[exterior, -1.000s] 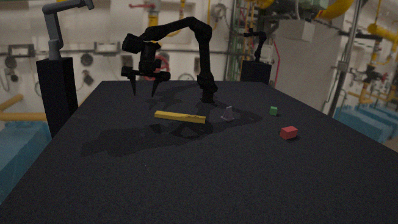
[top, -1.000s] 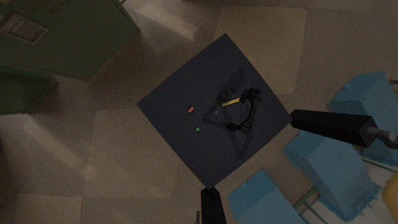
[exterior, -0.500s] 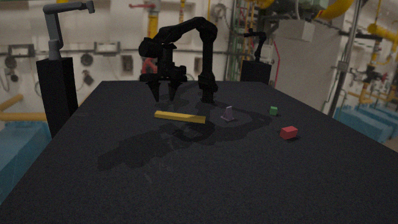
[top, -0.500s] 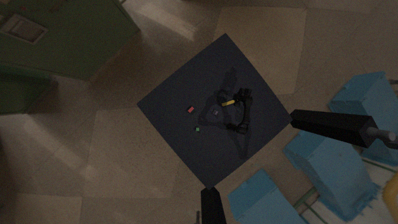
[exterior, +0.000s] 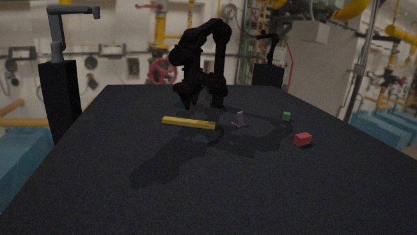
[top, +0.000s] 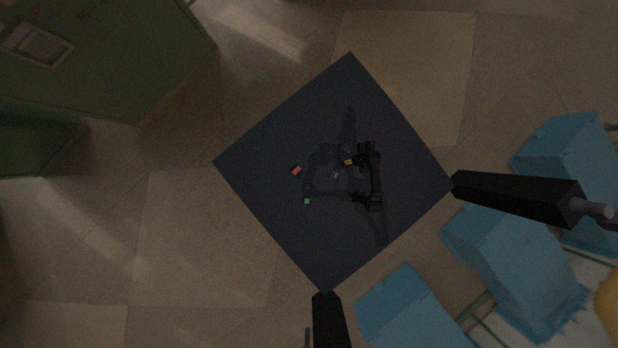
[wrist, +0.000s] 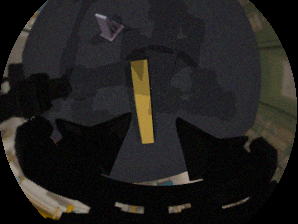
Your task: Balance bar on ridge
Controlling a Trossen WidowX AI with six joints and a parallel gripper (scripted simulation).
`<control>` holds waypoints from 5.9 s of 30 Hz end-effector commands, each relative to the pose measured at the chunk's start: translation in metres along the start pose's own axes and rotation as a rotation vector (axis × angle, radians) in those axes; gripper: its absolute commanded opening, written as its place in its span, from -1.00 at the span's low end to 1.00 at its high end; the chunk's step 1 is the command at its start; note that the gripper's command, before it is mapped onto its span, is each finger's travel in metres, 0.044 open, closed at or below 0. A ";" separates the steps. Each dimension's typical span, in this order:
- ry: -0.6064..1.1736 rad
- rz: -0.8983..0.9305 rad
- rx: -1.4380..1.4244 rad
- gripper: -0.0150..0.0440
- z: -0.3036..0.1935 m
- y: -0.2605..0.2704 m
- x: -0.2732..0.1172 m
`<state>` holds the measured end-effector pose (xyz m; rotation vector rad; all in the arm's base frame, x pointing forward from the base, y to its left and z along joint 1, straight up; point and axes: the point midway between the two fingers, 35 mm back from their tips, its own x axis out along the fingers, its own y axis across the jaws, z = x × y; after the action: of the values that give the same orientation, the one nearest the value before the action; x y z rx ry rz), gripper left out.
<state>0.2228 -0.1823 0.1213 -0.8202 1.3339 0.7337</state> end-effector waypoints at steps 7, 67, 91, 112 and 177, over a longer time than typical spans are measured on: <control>0.047 0.066 -0.184 0.58 0.017 0.019 0.002; 0.044 0.066 -0.177 -0.12 0.013 0.024 0.072; 0.046 0.065 -0.181 -0.49 0.016 0.015 0.019; 0.047 0.066 -0.182 -0.49 0.019 0.017 -0.031; 0.051 0.057 0.572 -0.49 0.200 0.091 -0.013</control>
<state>0.2509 0.0361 0.1410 -0.3494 1.5111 0.3464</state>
